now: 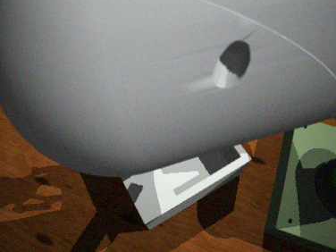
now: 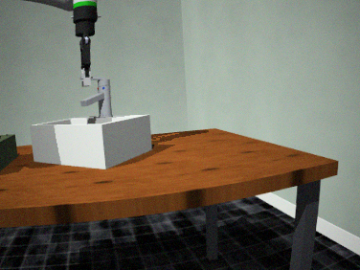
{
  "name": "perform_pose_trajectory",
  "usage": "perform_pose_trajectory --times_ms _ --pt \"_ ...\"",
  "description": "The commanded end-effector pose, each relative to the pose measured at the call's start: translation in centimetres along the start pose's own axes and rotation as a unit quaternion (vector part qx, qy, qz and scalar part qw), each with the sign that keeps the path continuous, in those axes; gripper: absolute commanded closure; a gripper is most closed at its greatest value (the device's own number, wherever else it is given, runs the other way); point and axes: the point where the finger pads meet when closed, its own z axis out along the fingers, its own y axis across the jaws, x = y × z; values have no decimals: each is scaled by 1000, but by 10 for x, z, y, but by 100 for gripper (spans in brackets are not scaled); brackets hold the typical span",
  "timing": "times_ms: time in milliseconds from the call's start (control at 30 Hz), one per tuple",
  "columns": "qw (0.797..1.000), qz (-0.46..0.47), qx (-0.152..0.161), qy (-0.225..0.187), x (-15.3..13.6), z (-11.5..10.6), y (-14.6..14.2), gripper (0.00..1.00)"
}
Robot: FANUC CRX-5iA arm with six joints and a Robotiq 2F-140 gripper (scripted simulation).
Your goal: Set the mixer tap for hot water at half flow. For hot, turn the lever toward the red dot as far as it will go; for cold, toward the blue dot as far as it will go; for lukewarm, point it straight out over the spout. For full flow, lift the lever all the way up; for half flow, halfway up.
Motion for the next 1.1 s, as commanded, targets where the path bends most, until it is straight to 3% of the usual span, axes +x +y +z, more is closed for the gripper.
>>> perform_pose_trajectory --times_ms 0,233,267,1067 --pt "1000 0 0 0 0 0 0 57" --pt "1000 0 0 0 0 0 0 57" --pt "1000 0 0 0 0 0 0 100" --pt "1000 0 0 0 0 0 0 100"
